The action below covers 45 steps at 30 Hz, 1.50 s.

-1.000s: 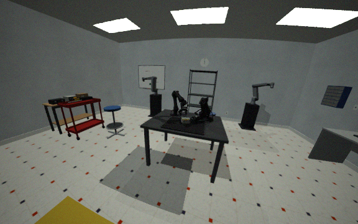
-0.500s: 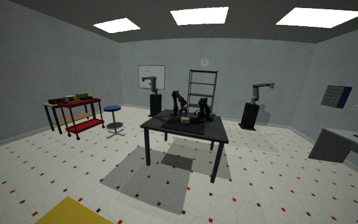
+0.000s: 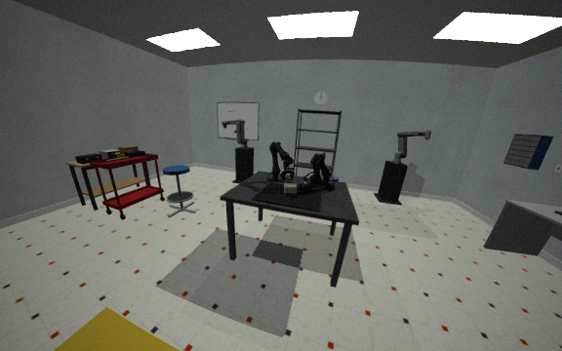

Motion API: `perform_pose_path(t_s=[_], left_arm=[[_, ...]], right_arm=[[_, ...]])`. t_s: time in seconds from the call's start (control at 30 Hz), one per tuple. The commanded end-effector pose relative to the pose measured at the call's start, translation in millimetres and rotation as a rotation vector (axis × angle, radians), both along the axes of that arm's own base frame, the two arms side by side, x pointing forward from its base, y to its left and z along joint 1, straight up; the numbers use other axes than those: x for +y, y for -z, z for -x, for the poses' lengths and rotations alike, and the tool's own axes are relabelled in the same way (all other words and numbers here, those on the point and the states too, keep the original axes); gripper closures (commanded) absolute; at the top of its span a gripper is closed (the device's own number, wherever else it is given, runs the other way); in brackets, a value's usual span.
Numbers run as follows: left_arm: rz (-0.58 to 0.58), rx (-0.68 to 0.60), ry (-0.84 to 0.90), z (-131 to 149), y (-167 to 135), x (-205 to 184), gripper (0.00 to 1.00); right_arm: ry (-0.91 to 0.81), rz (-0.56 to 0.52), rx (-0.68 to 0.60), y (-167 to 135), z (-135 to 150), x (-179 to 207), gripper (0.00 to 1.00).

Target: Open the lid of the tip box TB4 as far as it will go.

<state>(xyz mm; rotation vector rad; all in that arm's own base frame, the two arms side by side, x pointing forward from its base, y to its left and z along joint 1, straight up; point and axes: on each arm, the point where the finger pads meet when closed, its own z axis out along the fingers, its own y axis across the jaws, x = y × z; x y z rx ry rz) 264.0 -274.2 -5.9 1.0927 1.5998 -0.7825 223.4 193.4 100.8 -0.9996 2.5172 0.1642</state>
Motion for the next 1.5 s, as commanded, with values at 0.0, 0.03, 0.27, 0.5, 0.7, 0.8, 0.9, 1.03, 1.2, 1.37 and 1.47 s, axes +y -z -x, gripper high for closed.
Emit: perform_pose_path(t_s=[0.0,0.03,0.27,0.5,0.7,0.8,0.9,1.03,1.2,1.37,1.47], left_arm=[[0.012,-0.019,0.003,-3.8,-4.0,-4.3,0.00],[0.012,-0.019,0.003,-3.8,-4.0,-4.3,0.00],[0.012,-0.019,0.003,-3.8,-4.0,-4.3,0.00],[0.012,-0.019,0.003,-3.8,-4.0,-4.3,0.00],[0.012,-0.019,0.003,-3.8,-4.0,-4.3,0.00],[0.012,-0.019,0.003,-3.8,-4.0,-4.3,0.00],[0.012,-0.019,0.003,-3.8,-4.0,-4.3,0.00],[0.012,-0.019,0.003,-3.8,-4.0,-4.3,0.00],[0.012,-0.019,0.003,-3.8,-4.0,-4.3,0.00],[0.012,-0.019,0.003,-3.8,-4.0,-4.3,0.00],[0.012,-0.019,0.003,-3.4,-4.6,-3.6,0.00]], right_arm=[[0.001,0.008,0.002,-9.6,5.4,-1.9,0.00],[-0.001,0.012,0.006,-12.1,8.5,-3.8,0.00],[-0.037,-0.026,-0.032,-57.3,33.2,-13.6,0.00],[-0.099,-0.164,-0.168,-135.3,75.9,-37.2,0.00],[-0.134,-0.260,-0.252,-172.0,104.2,-59.7,0.00],[-0.138,-0.272,-0.262,-175.9,107.3,-62.3,0.00],[-0.143,-0.295,-0.282,-182.8,111.7,-66.1,0.00],[-0.145,-0.316,-0.301,-188.4,111.1,-64.9,0.00],[-0.145,-0.316,-0.301,-188.4,111.1,-64.9,0.00],[-0.145,-0.316,-0.301,-188.4,111.1,-64.9,0.00],[-0.145,-0.316,-0.301,-188.4,111.1,-64.9,0.00]])
